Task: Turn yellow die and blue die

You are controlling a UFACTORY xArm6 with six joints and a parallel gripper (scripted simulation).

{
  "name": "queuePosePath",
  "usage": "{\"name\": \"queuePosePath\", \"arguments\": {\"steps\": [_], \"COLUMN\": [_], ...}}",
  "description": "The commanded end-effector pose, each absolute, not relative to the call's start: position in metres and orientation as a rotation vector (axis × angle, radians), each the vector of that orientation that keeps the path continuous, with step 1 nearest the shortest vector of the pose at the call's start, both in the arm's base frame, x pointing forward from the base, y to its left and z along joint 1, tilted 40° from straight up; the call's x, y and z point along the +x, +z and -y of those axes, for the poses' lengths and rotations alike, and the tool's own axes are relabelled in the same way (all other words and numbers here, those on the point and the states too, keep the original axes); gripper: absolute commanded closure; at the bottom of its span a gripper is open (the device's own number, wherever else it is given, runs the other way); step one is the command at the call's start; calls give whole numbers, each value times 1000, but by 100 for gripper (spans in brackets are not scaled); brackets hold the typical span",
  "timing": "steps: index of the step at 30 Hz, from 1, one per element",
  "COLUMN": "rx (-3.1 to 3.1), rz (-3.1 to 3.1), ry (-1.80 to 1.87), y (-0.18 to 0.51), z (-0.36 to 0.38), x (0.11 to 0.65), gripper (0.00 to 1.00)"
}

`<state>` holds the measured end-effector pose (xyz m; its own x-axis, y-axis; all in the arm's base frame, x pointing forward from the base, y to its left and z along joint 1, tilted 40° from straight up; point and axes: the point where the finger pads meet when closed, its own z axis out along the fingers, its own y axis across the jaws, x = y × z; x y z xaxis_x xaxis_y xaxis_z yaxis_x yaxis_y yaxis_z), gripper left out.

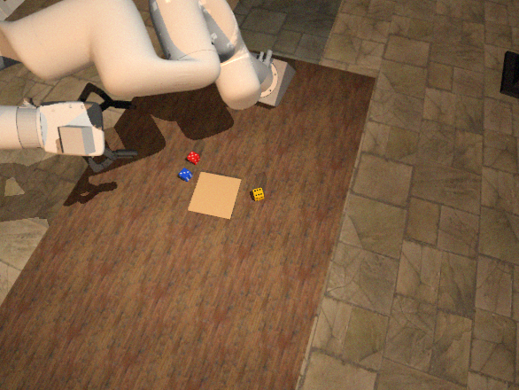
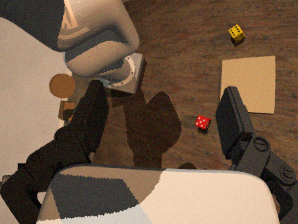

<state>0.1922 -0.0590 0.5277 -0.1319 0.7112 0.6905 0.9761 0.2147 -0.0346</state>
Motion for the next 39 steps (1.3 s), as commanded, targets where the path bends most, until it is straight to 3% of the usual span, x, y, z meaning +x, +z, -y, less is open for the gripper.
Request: {"name": "queuePosePath", "arguments": {"steps": [1, 20, 39], "rx": [-1558, -1573, -2117], "rz": [1912, 1907, 1624], "ry": [-586, -585, -600], "y": [528, 527, 472], "z": [59, 58, 45], "x": [192, 193, 219], "gripper": [0, 0, 0]}}
